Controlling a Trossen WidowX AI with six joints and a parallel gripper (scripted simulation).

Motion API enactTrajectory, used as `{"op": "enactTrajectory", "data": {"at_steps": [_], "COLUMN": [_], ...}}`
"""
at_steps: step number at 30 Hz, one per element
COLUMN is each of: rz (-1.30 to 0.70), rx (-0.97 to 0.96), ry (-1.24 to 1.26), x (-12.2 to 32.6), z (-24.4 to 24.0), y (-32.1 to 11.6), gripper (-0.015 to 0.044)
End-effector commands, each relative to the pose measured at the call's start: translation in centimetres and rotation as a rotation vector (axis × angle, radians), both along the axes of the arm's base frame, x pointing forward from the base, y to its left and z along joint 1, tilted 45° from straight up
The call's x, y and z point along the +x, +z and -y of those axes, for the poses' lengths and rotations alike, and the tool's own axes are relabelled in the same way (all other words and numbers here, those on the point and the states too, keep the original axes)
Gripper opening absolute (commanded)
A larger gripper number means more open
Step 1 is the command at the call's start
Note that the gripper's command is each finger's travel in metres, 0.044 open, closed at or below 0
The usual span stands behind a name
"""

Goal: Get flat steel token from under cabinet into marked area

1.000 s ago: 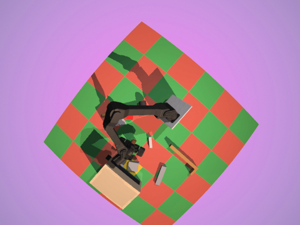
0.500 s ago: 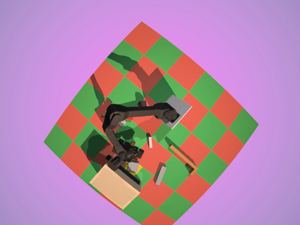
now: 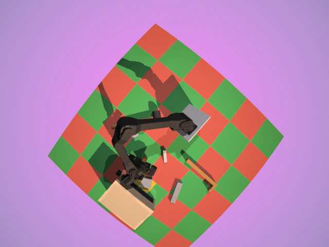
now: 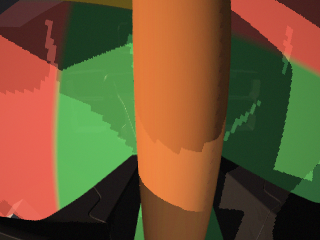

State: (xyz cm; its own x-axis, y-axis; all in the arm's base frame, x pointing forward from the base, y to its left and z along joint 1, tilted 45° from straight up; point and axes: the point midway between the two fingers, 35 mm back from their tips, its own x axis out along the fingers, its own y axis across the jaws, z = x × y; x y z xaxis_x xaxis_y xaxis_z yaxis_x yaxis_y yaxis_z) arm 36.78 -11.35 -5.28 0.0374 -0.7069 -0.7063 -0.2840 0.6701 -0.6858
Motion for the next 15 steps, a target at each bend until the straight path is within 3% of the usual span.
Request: {"op": "enactTrajectory", "data": {"at_steps": [1, 15], "rz": [0.018, 0.019], "rx": [0.003, 0.003], "ry": [-0.002, -0.002], "x": [0.9, 2.2], "z": [-0.1, -0.3], "y": [0.0, -0.1], "gripper": [0.0, 0.0]}}
